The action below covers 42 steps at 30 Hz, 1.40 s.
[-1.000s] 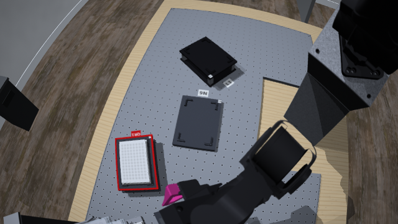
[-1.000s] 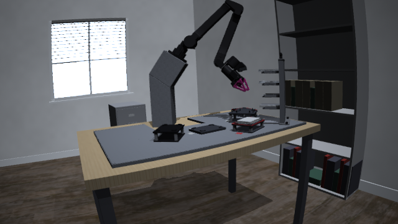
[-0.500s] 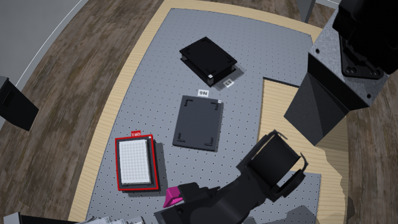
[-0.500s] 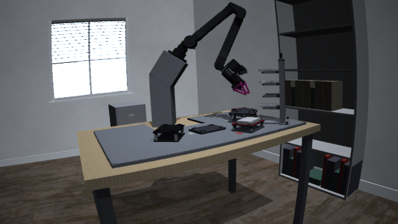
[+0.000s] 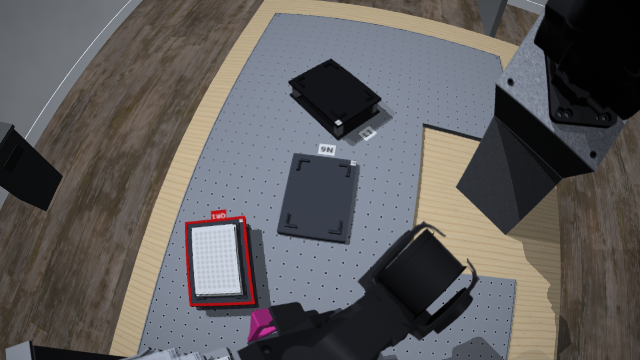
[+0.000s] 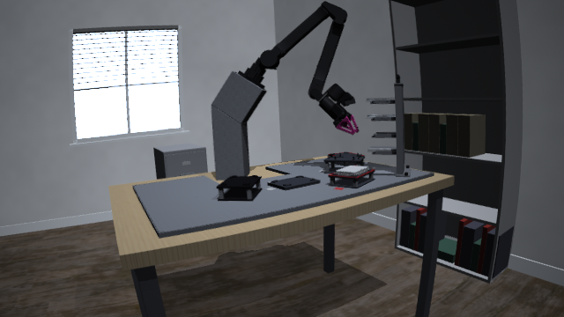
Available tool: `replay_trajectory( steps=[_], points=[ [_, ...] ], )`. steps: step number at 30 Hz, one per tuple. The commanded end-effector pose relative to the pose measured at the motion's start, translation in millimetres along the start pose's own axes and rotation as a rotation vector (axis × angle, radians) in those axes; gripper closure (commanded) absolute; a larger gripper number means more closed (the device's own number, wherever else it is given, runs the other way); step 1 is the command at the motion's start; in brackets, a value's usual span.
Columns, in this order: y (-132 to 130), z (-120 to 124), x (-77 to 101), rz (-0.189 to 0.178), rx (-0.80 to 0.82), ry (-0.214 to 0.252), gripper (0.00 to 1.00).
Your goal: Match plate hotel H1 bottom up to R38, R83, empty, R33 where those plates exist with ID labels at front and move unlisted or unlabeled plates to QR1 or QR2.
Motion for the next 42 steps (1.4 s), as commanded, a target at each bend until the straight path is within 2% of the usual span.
replay_trajectory(
  steps=[1, 3, 4, 42],
  points=[
    [0.1, -16.8, -4.1, 0.004, 0.002, -0.026, 0.0],
    [0.1, -16.8, -4.1, 0.004, 0.002, -0.026, 0.0],
    [-0.1, -7.5, -0.5, 0.002, -0.001, -0.011, 0.0],
    [-0.1, -7.5, -0.5, 0.002, -0.001, -0.011, 0.0]
  ],
)
Point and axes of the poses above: the point where the finger pads meet when closed, its own x axis back along the fingers, its own y axis across the jaws, z = x × y, the point moved 9 cm from there along x, back along the fingers, and after that the axes turned 15 degrees about -x, right-handed, at the moved point
